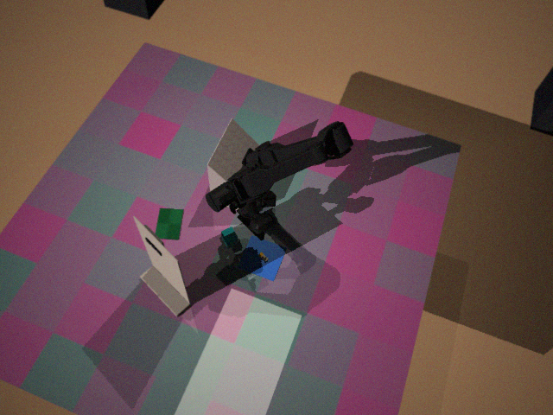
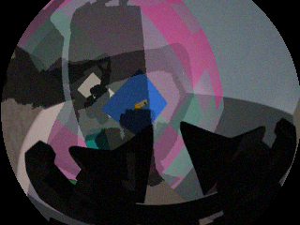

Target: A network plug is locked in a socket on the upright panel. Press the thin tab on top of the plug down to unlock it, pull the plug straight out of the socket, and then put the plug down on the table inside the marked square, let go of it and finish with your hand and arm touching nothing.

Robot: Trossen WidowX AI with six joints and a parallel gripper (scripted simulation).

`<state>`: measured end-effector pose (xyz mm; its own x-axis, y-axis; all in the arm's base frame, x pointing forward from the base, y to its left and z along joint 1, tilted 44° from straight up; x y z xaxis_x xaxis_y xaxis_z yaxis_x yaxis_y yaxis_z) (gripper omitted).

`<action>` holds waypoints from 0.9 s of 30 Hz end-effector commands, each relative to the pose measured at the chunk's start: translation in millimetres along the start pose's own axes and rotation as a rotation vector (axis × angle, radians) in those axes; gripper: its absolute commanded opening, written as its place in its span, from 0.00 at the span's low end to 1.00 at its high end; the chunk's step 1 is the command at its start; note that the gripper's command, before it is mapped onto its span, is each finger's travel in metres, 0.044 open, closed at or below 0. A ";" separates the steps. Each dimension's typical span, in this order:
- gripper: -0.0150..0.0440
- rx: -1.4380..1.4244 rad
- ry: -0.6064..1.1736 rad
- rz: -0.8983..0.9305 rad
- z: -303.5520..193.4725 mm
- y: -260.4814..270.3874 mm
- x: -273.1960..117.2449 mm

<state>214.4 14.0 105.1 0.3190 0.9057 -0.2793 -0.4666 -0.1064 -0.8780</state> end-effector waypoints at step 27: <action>0.52 0.123 0.110 0.040 1.5 -49.3 -63.5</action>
<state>217.1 -32.2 157.0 0.3764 0.8589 -0.3473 -0.5754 -0.0770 -0.8142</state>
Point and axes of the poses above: the point midway between the two fingers, 35 mm back from their tips, its own x axis out along the fingers, its own y axis across the jaws, z = x × y, the point moved 5 cm from there along -x, back along the fingers, and after that the axes turned 2 degrees about -x, right-handed, at the moved point
